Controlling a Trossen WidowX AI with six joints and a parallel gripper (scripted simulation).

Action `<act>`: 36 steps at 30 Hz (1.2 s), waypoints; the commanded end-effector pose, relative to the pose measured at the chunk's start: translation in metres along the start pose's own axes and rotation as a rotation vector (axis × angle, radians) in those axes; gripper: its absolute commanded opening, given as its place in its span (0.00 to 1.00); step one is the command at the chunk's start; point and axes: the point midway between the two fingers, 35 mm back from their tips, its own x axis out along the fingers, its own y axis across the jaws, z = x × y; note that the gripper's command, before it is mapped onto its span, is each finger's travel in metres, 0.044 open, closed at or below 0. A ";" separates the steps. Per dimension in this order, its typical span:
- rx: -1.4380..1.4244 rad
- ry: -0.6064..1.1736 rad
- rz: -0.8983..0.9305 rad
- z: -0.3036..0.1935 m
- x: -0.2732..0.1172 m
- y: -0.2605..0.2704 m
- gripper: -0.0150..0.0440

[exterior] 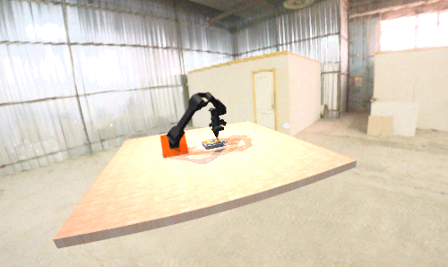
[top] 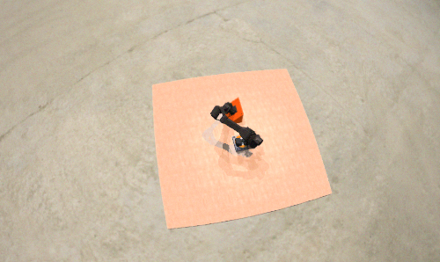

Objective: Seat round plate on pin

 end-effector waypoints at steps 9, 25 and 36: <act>0.005 -0.010 0.000 0.007 -0.002 -0.012 0.25; 0.004 -0.010 0.001 0.001 -0.047 -0.014 0.25; -0.007 -0.004 -0.009 0.001 -0.037 -0.013 0.25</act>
